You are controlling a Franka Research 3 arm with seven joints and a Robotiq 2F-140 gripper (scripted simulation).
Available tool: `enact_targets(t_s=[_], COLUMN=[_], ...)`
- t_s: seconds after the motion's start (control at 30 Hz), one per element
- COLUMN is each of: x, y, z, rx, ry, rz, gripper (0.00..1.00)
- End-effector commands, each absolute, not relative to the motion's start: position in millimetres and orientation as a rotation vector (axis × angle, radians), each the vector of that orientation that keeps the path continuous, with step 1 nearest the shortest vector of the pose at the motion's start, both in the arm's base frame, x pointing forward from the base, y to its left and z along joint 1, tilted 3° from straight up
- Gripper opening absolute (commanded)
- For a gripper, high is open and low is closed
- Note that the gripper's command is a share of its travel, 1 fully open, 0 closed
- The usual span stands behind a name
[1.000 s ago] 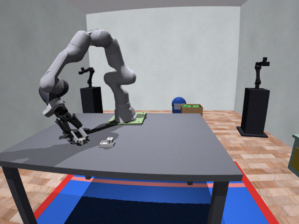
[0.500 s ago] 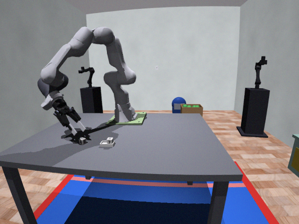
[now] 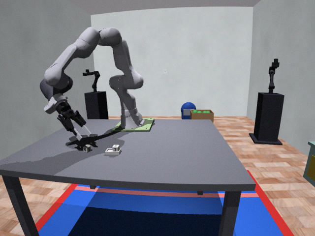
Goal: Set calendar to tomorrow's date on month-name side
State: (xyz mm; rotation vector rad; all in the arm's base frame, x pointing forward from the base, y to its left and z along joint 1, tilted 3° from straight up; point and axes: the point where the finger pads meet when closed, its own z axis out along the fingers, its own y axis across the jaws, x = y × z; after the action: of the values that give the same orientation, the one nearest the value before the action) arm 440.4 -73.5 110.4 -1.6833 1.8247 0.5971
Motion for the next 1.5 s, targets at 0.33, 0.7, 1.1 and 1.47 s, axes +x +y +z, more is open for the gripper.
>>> enact_targets(t_s=[0.33, 0.7, 1.1, 1.47], x=[442.5, 438.1, 442.0, 441.9], y=[-69.7, -68.4, -62.4, -60.2], z=[115.1, 112.6, 117.1, 117.0], rx=[-1.800, -1.899, -1.959, -2.048], ry=[2.019, 2.145, 2.213, 2.324], rz=[0.412, 0.290, 0.162, -0.012], gripper=[0.40, 0.40, 0.40, 0.40])
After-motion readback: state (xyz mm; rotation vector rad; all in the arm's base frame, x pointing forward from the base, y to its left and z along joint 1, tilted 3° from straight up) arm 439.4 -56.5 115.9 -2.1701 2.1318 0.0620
